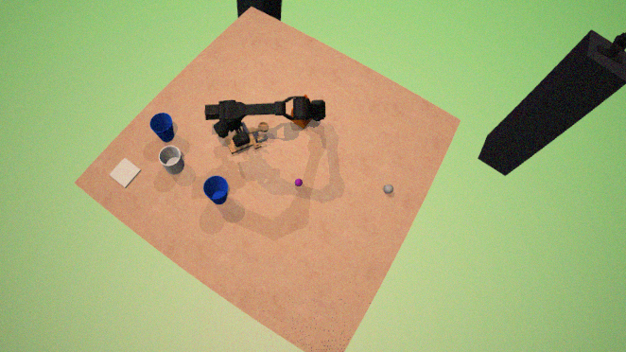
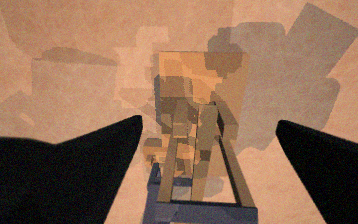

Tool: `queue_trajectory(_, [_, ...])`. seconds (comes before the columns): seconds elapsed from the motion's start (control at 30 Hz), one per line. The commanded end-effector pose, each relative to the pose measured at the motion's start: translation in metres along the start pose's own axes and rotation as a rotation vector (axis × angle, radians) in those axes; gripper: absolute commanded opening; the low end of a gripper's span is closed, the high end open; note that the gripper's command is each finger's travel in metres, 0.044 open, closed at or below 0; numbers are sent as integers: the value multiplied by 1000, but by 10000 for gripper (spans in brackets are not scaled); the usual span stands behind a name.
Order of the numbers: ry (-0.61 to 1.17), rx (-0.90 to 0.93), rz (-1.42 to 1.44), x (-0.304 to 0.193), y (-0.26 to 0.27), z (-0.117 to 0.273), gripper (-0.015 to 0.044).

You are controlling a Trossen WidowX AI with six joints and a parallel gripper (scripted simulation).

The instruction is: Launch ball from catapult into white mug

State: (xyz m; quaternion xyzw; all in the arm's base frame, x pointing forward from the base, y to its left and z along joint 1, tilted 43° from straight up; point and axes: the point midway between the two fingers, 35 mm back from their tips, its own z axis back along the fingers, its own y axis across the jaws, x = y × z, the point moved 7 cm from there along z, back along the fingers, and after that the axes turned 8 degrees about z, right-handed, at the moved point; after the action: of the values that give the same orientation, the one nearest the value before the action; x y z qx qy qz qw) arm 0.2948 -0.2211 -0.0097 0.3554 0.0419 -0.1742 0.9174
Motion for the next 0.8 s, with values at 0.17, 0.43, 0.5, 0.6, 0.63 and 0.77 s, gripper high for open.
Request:
queue_trajectory(0.17, [1, 5, -5, 0, 1, -17, 440])
queue_trajectory(0.43, [1, 6, -5, 0, 1, -30, 440])
queue_trajectory(0.5, [1, 6, -5, 0, 1, -33, 440])
queue_trajectory(0.6, [1, 6, -5, 0, 1, -38, 440])
queue_trajectory(0.63, [2, 6, -5, -1, 1, -39, 440])
queue_trajectory(0.77, [2, 7, -5, -1, 1, -43, 440])
